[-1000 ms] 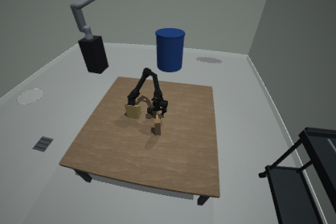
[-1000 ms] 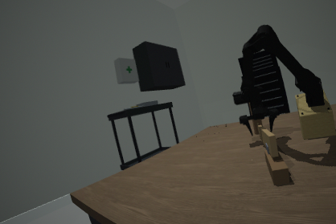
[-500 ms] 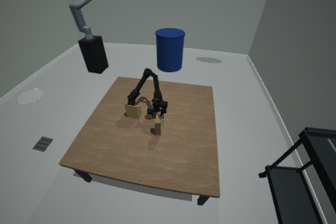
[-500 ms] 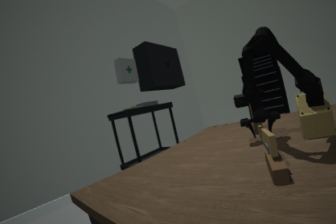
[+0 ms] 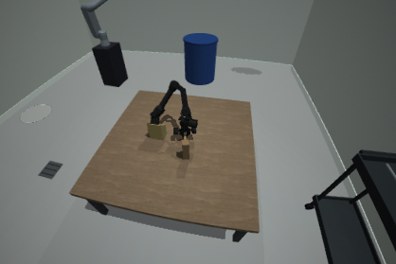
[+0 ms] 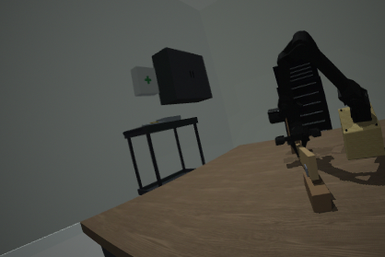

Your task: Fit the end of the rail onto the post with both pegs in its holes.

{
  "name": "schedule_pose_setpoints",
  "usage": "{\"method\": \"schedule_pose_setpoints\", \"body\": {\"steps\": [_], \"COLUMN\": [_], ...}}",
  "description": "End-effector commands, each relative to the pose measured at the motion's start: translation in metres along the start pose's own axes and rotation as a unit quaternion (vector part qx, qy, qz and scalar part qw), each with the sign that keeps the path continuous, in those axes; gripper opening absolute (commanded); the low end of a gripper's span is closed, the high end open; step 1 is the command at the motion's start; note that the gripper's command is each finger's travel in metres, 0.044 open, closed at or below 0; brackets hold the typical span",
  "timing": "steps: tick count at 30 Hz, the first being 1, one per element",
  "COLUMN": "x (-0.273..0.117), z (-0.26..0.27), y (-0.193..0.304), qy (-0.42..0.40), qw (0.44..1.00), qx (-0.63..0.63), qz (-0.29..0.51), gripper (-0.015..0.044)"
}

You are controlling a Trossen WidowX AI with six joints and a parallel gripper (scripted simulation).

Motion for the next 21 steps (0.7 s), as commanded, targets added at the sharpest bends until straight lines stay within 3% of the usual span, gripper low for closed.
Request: {"method": "schedule_pose_setpoints", "body": {"steps": [1, 21], "x": [0.0001, -0.0047], "z": [-0.0003, -0.0010], "y": [-0.0004, 0.0003], "qy": [0.002, 0.002], "qw": [1.000, 1.000], "qx": [0.000, 0.000], "qz": [-0.002, -0.002], "gripper": [0.0000, 0.0000]}}
Point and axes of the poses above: the point midway between the two fingers, 35 mm back from their tips, its own x axis out along the fingers, its own z axis across the jaws, y = z × x, the point moved 5 cm from there along -x, back along the fingers, and after that the axes turned 6 degrees about x, right-handed, at the moved point
